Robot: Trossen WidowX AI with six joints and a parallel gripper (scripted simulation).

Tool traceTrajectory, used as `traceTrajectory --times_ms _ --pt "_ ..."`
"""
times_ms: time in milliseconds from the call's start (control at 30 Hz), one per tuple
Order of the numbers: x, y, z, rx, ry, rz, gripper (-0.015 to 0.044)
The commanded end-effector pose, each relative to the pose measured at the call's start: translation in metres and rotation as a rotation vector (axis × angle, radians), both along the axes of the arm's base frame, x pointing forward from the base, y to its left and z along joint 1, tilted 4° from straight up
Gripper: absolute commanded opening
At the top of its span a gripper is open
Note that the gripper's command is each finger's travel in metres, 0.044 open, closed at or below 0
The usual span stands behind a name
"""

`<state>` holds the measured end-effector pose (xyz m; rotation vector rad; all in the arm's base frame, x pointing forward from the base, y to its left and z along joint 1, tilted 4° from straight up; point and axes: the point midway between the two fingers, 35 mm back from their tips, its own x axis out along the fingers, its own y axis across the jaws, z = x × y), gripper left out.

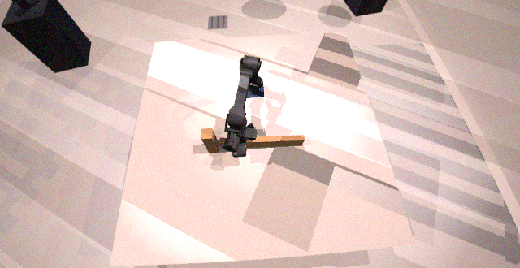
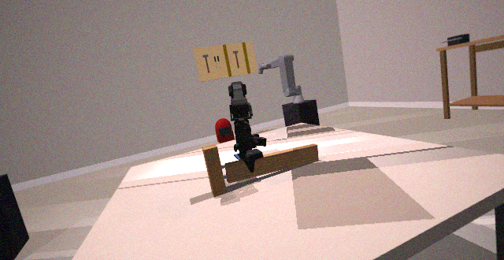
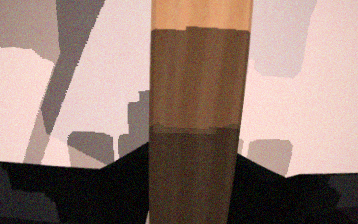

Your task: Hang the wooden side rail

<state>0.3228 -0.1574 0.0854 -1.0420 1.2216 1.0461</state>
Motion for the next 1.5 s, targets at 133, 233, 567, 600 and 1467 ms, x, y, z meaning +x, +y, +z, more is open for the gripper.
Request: traceTrajectory --times_ms 133,233,567,600,1467 --pt "0.0016 -0.0024 0.0035 -0.006 -0.007 0.003 0.0" --pt "0.0013 -0.0026 0.0031 -0.007 -0.007 0.003 0.0" --pt "0.0007 -0.0036 0.0019 -0.007 -0.007 0.003 0.0" --pt "0.0007 -0.0037 0.0018 -0.007 -0.007 0.003 0.0" --pt "-0.0008 -0.0061 0.0014 -0.007 -0.007 0.003 0.0"
